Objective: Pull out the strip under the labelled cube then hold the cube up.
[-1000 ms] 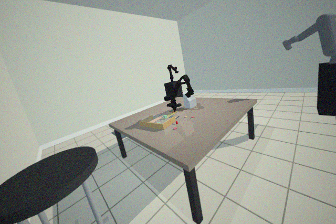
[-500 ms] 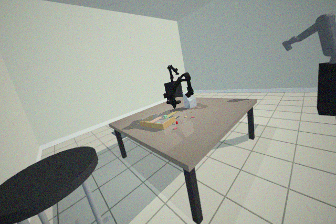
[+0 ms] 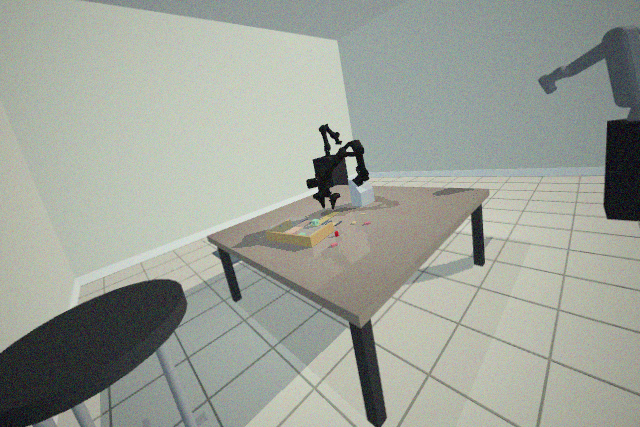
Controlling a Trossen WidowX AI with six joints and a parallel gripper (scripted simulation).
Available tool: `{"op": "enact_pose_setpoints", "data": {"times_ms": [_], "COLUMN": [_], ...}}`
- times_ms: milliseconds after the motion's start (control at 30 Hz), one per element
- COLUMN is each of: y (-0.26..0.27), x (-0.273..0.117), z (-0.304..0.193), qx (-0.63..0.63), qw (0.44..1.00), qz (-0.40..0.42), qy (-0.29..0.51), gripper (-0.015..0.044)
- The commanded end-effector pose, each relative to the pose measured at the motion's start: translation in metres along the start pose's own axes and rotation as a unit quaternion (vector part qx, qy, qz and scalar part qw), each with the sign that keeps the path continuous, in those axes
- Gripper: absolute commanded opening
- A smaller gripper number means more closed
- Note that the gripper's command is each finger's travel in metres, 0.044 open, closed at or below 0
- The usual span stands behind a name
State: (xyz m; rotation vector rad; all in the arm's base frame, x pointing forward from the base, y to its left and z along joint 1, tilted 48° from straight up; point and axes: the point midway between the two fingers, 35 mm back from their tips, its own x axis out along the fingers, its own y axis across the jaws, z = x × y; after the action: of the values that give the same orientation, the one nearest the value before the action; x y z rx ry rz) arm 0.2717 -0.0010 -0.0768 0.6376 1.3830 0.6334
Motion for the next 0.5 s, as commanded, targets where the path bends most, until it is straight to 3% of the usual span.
{"op": "enact_pose_setpoints", "data": {"times_ms": [0,467], "y": [0.002,0.007], "x": [-0.001,-0.009], "z": [0.015,0.064], "qx": [0.000,0.000], "qw": [1.000,1.000], "qz": [0.002,0.002], "qy": [-0.001,-0.002], "gripper": [0.0440,0.0440]}}
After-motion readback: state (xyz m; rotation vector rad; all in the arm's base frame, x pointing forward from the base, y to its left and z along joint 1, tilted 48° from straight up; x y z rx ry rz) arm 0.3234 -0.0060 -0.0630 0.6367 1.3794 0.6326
